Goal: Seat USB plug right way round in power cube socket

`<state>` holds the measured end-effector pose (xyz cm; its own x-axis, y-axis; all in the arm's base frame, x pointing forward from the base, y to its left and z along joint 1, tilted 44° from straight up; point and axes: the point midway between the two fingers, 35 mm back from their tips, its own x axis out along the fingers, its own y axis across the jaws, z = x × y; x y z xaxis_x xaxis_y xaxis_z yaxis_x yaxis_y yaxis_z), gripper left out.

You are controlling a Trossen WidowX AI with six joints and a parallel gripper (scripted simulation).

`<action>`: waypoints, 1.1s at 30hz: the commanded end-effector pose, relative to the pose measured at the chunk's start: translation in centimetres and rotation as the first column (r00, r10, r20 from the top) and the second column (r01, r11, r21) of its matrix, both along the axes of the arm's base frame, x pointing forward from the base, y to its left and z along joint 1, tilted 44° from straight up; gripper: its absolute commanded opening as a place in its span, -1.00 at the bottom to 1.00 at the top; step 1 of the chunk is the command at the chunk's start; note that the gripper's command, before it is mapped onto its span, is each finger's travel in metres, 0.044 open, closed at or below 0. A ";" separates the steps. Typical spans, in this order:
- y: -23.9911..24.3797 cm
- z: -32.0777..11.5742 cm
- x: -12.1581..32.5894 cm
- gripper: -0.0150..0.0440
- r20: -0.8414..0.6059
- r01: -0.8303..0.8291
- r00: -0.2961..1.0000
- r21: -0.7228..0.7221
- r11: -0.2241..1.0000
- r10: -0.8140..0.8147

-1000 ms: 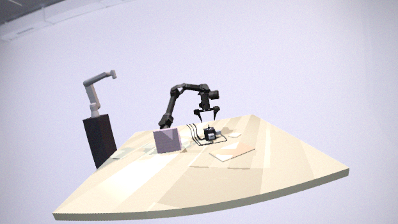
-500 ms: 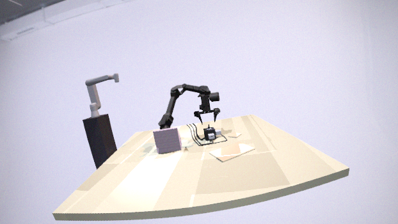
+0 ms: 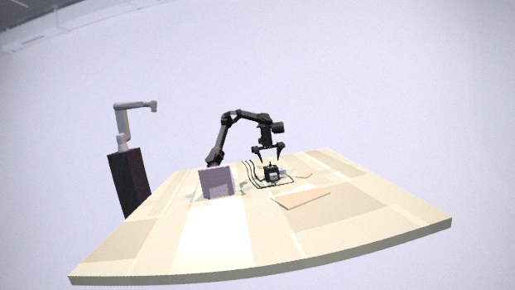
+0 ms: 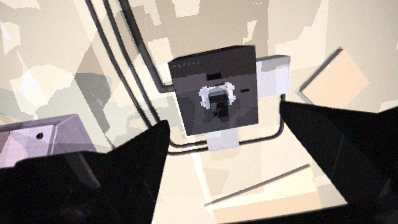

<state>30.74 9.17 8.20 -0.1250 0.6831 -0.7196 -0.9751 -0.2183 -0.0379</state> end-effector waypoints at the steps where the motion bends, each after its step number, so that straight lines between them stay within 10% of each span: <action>1: 0.0 0.0 0.0 0.73 0.001 0.000 1.000 0.000 1.000 0.000; 15: 0.0 0.0 0.0 -0.49 0.001 0.000 1.000 0.000 1.000 0.000; 33: 0.0 0.0 0.0 -0.49 0.000 0.000 1.000 0.000 1.000 0.000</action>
<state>30.75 9.17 8.20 -0.1250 0.6830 -0.7196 -0.9752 -0.2183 -0.0378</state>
